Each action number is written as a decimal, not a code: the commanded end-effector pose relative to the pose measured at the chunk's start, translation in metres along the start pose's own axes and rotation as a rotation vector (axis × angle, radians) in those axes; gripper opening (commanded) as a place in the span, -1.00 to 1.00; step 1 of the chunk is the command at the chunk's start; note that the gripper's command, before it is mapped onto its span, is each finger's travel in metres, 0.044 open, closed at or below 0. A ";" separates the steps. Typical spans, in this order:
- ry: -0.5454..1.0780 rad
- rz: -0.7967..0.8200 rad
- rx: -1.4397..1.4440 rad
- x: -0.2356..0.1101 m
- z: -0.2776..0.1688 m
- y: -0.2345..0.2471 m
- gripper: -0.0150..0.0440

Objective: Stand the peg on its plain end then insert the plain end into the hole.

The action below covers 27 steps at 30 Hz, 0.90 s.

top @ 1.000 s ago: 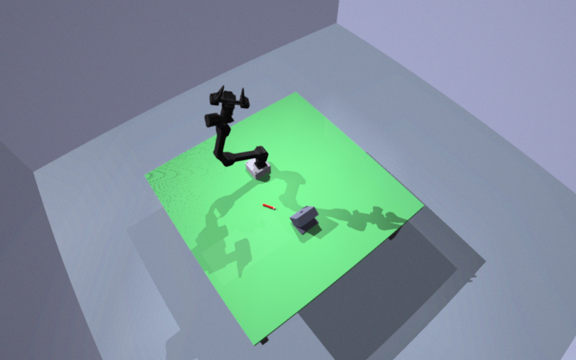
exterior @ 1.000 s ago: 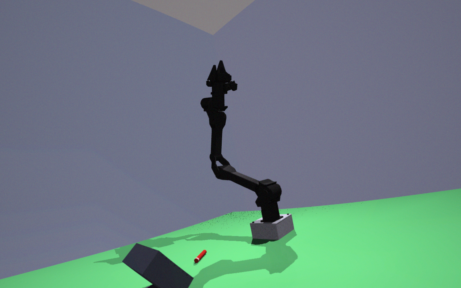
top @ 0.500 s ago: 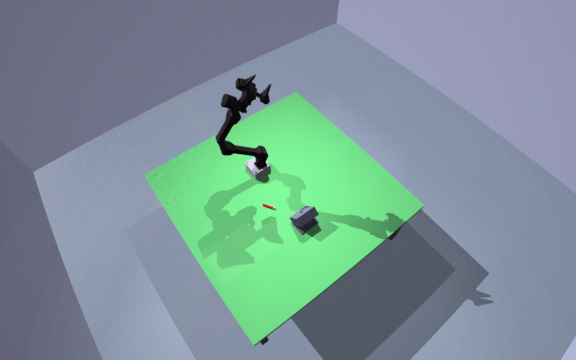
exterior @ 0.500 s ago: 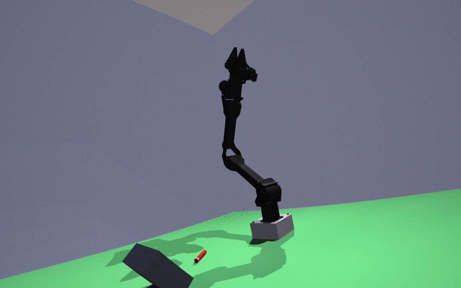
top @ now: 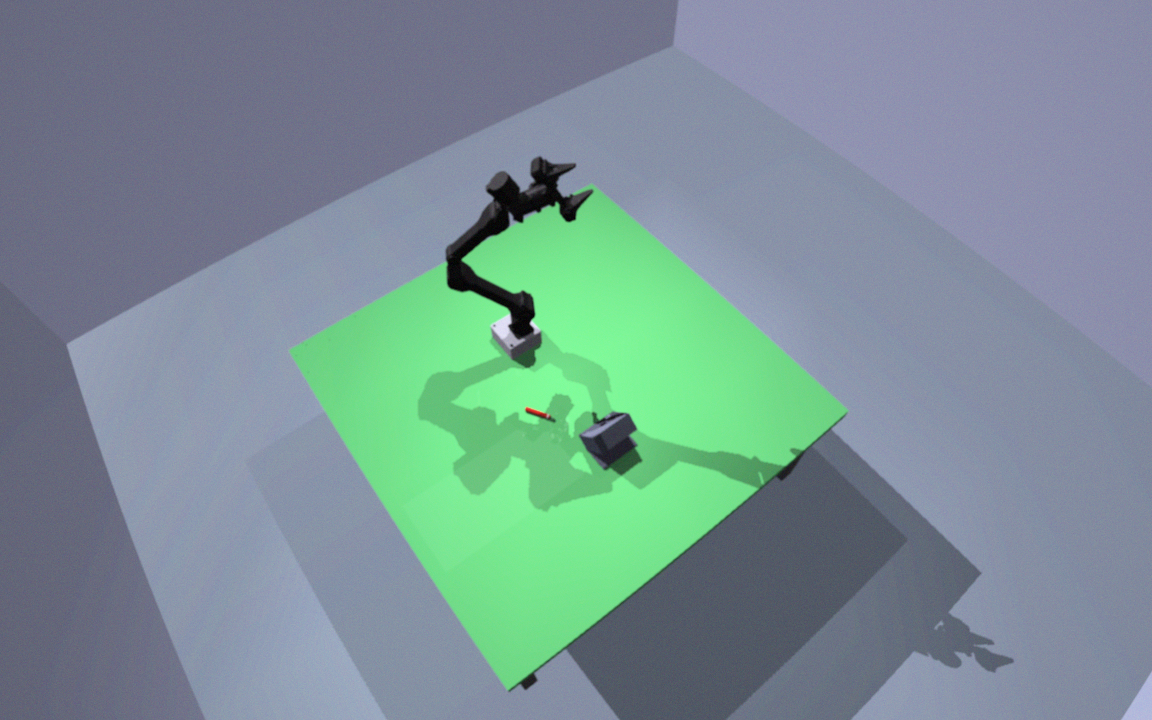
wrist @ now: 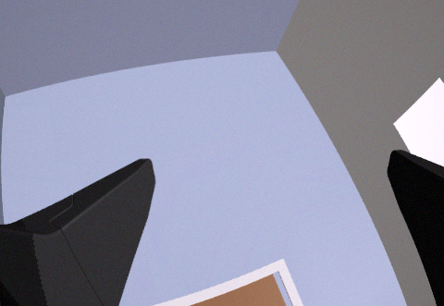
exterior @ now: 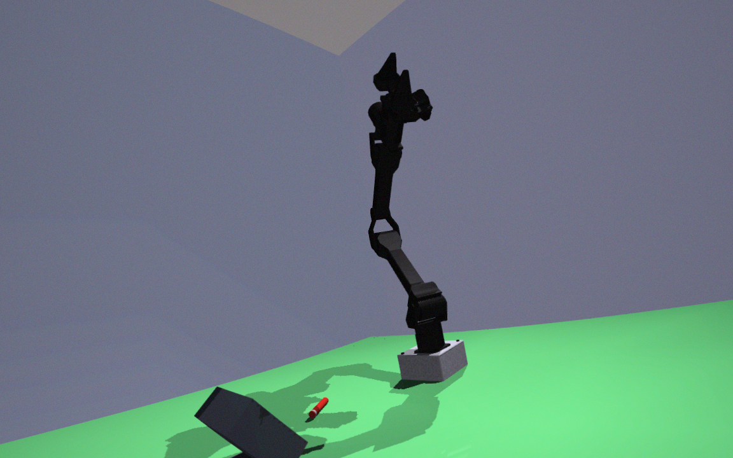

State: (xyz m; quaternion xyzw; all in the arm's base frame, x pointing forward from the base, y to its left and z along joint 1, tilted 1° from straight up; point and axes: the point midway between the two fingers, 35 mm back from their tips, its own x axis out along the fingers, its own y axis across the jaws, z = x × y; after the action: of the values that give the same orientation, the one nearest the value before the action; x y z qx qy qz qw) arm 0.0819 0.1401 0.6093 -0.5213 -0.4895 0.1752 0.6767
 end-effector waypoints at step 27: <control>0.517 0.599 0.117 0.047 -0.124 0.217 1.00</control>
State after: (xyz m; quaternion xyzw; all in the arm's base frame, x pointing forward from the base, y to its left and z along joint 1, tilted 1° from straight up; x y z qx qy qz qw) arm 0.2493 0.1960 0.4666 -0.6279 -0.1618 0.2468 0.7202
